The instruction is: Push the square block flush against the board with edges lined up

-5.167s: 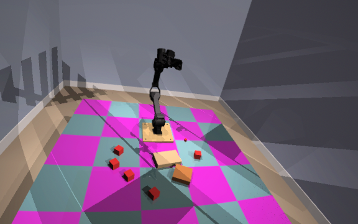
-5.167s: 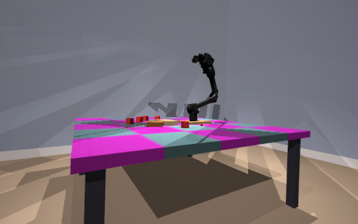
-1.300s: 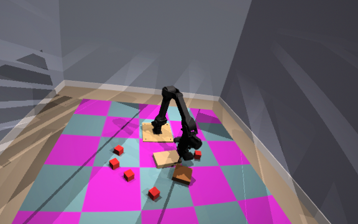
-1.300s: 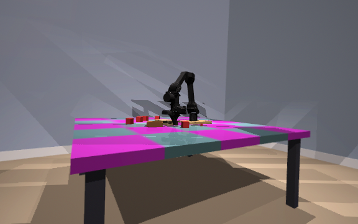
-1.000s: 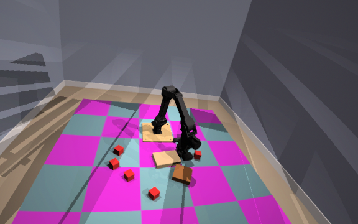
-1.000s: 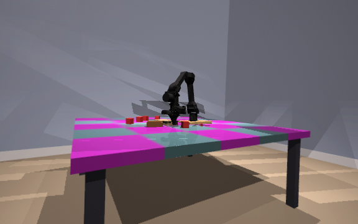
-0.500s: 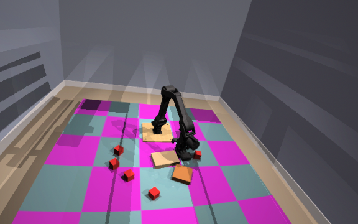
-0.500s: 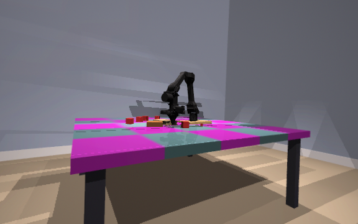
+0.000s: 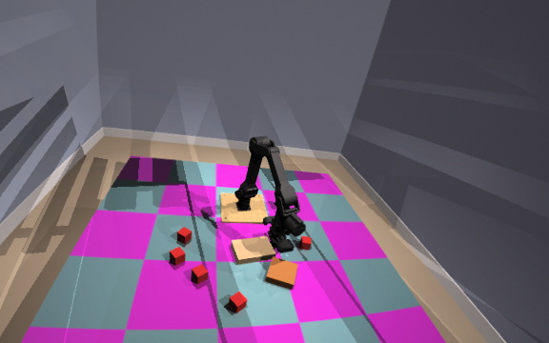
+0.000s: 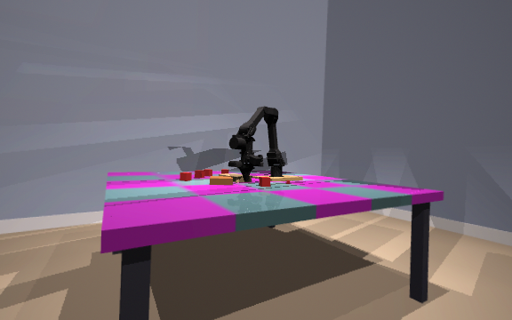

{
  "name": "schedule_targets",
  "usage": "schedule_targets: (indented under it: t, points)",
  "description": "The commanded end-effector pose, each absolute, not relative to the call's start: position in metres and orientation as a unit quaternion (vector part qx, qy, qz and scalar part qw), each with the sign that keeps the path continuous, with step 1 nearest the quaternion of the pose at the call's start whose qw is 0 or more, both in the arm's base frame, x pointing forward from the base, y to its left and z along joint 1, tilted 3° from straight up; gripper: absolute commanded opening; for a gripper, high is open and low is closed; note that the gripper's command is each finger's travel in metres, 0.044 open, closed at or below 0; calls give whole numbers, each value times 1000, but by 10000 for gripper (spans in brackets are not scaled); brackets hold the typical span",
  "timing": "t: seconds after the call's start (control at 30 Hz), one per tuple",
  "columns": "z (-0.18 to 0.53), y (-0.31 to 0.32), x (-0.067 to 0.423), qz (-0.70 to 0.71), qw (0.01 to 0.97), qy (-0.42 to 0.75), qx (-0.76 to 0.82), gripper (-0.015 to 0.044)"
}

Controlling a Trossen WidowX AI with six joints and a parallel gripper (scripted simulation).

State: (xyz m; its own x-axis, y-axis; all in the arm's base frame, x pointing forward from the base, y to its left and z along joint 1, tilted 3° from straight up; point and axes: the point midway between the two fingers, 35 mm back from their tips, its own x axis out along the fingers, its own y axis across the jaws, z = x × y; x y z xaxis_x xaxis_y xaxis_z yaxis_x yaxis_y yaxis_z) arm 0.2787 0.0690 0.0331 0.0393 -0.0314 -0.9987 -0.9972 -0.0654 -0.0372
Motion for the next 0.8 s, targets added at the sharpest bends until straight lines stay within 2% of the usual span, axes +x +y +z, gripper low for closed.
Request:
schedule_targets:
  t: [0.0, 0.77]
  points:
    - [33, 64, 279, 496, 484, 483, -535, 0]
    - [33, 48, 279, 496, 483, 484, -535, 0]
